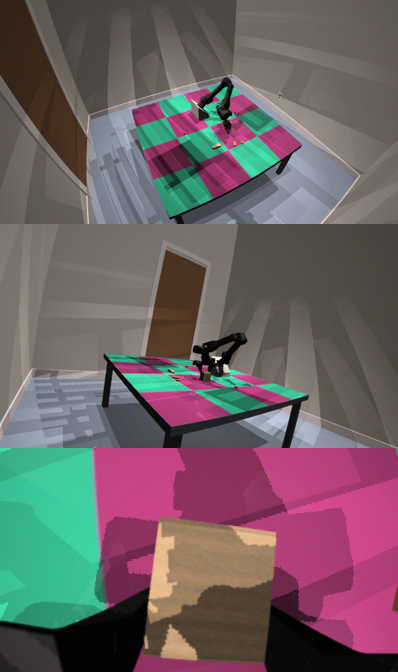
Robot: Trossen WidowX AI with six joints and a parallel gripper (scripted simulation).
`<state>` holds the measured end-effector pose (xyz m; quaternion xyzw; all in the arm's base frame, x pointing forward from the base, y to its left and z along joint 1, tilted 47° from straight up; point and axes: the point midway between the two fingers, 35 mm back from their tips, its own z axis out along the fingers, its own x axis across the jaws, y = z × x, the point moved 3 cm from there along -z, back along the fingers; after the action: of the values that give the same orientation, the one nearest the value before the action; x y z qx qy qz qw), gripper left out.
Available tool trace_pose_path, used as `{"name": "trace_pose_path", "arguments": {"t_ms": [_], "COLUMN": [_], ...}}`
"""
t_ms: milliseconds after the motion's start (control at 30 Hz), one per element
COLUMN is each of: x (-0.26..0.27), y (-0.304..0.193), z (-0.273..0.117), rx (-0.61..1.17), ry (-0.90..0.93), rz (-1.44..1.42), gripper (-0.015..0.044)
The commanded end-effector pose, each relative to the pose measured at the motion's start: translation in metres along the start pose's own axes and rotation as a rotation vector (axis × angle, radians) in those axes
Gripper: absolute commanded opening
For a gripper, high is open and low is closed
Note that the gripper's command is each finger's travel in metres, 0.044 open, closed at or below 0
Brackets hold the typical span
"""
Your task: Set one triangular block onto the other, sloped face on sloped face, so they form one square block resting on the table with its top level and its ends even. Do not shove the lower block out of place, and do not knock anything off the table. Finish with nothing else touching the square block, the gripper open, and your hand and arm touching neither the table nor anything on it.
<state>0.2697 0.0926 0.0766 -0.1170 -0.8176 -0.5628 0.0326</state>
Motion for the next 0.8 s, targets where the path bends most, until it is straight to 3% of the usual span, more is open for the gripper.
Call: {"name": "trace_pose_path", "arguments": {"t_ms": [0,367,633,767], "x": [0.000,0.000,-0.001,-0.007], "y": [0.000,0.000,0.000,-0.007], "z": [0.000,0.000,-0.002,-0.034], "rx": [0.000,0.000,0.002,0.034], "ry": [0.000,0.000,-0.002,-0.020], "rz": [0.000,0.000,0.001,0.004], "gripper": [0.0157,0.0440,0.0440,0.0440]}}
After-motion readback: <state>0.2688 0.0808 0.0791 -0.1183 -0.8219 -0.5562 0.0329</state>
